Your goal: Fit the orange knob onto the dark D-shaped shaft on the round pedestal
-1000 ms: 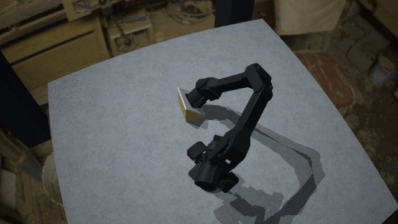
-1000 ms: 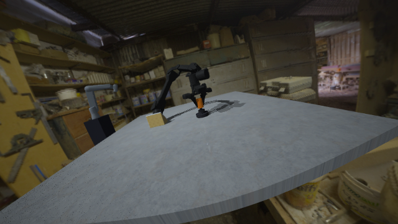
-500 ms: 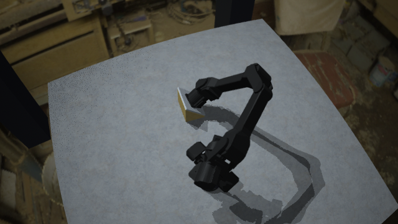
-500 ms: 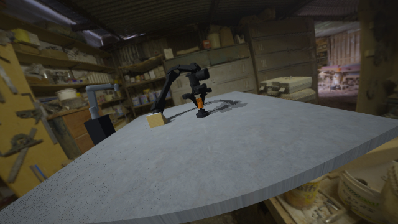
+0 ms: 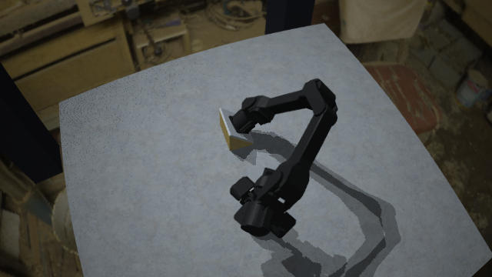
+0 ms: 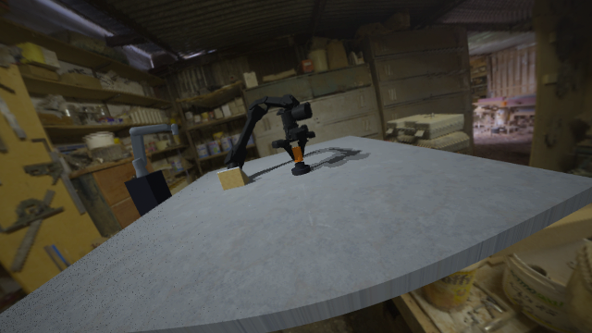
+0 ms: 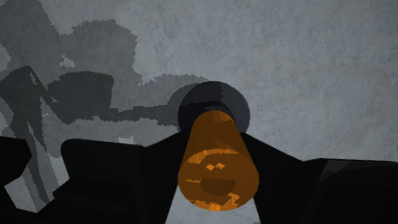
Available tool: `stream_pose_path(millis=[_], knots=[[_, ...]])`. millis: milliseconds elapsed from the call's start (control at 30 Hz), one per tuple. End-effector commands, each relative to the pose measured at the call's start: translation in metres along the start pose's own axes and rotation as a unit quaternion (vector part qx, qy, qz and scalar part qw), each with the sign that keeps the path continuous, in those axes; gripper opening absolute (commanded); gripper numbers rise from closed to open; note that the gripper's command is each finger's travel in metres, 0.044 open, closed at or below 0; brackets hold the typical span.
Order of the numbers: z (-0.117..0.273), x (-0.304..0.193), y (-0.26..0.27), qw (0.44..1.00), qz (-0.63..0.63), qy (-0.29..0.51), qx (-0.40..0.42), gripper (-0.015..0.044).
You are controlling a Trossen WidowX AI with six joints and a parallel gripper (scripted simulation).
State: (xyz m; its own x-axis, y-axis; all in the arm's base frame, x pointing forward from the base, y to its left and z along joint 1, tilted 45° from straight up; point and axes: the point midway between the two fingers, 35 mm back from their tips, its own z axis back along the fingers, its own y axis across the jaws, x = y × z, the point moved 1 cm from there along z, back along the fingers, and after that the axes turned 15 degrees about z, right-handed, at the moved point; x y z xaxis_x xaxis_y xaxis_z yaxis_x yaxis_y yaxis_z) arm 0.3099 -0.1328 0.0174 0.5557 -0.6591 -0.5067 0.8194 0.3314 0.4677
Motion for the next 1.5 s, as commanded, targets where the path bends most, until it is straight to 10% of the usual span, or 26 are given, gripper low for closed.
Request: stream_pose_path(millis=[0, 700, 1267, 1467], knots=[[-0.0037, -0.0011, -0.0006, 1.0, -0.017, 0.001, 0.002, 0.0], [-0.0092, -0.0008, -0.0006, 0.999, -0.038, 0.0, 0.0, 0.0], [-0.0092, -0.0008, -0.0006, 0.999, -0.038, 0.0, 0.0, 0.044], [-0.0092, -0.0008, -0.0006, 0.999, -0.038, 0.0, 0.0, 0.044]])
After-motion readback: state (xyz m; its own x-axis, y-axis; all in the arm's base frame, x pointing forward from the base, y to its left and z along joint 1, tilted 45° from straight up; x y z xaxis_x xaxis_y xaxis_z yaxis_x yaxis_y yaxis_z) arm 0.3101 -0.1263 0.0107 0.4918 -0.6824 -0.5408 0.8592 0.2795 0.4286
